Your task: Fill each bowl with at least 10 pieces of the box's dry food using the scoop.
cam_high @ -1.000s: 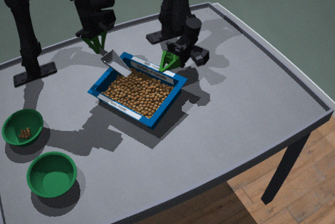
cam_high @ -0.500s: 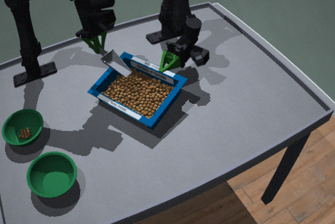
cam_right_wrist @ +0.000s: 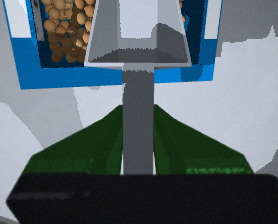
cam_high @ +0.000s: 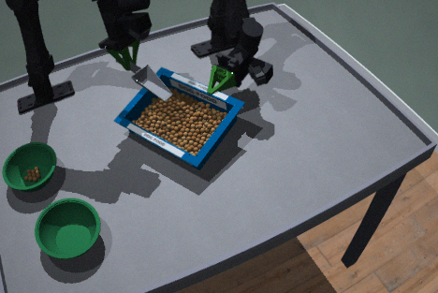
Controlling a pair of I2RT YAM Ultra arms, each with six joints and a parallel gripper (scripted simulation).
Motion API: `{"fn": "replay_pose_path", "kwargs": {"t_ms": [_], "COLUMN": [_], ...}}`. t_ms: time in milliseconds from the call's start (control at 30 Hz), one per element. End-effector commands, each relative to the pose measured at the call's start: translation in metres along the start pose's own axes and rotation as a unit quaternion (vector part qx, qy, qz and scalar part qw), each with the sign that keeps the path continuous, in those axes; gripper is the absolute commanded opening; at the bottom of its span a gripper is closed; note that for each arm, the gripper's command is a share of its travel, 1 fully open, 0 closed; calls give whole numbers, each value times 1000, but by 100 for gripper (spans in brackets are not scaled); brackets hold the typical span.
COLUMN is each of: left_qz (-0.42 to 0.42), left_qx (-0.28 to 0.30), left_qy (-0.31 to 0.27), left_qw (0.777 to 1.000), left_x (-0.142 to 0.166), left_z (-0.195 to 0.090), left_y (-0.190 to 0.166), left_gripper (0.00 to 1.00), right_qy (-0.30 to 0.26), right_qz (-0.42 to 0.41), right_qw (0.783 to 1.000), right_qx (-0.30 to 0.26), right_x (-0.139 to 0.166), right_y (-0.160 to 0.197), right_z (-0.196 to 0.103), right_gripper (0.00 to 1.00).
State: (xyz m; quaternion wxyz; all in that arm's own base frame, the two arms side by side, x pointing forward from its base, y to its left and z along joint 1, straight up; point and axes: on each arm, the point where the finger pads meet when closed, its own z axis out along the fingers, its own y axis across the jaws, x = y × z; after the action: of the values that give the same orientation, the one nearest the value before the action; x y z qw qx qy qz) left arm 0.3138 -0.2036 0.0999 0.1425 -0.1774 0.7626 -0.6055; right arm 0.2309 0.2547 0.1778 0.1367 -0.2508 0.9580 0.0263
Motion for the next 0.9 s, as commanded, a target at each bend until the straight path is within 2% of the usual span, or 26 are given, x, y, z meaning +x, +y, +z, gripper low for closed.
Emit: {"fn": "replay_pose_path", "kwargs": {"t_ms": [0,333,367,433,467,567,600,667,767,867], "left_qz": [47,48,61,61,48,48,66,73,49,48], "left_qx": [11,-12,6,6,-15,-22,5,11,-27,-35], "left_qy": [-3,-2,-1,-1,-1,-2,-1,-1,-2,-3], "left_qw": [999,999,998,998,999,999,998,997,998,998], "left_x": [-6,-4,-5,-5,-4,-4,-4,-6,-3,-3], "left_z": [5,7,7,7,8,9,8,9,10,10], "left_y": [-27,-36,-45,-45,-38,-40,-52,-56,-41,-43], "left_gripper": [0,0,0,0,0,0,0,0,0,0], "right_qy": [-42,-42,-42,-42,-42,-42,-42,-42,-42,-42], "right_qz": [10,10,10,10,10,10,10,10,10,10], "right_qw": [999,999,999,999,999,999,999,999,999,999], "right_qx": [-7,-7,-7,-7,-7,-7,-7,-7,-7,-7], "right_x": [-14,-14,-14,-14,-14,-14,-14,-14,-14,-14], "right_y": [-1,-1,-1,-1,-1,-1,-1,-1,-1,-1], "right_z": [-15,-15,-15,-15,-15,-15,-15,-15,-15,-15], "right_gripper": [0,0,0,0,0,0,0,0,0,0]}}
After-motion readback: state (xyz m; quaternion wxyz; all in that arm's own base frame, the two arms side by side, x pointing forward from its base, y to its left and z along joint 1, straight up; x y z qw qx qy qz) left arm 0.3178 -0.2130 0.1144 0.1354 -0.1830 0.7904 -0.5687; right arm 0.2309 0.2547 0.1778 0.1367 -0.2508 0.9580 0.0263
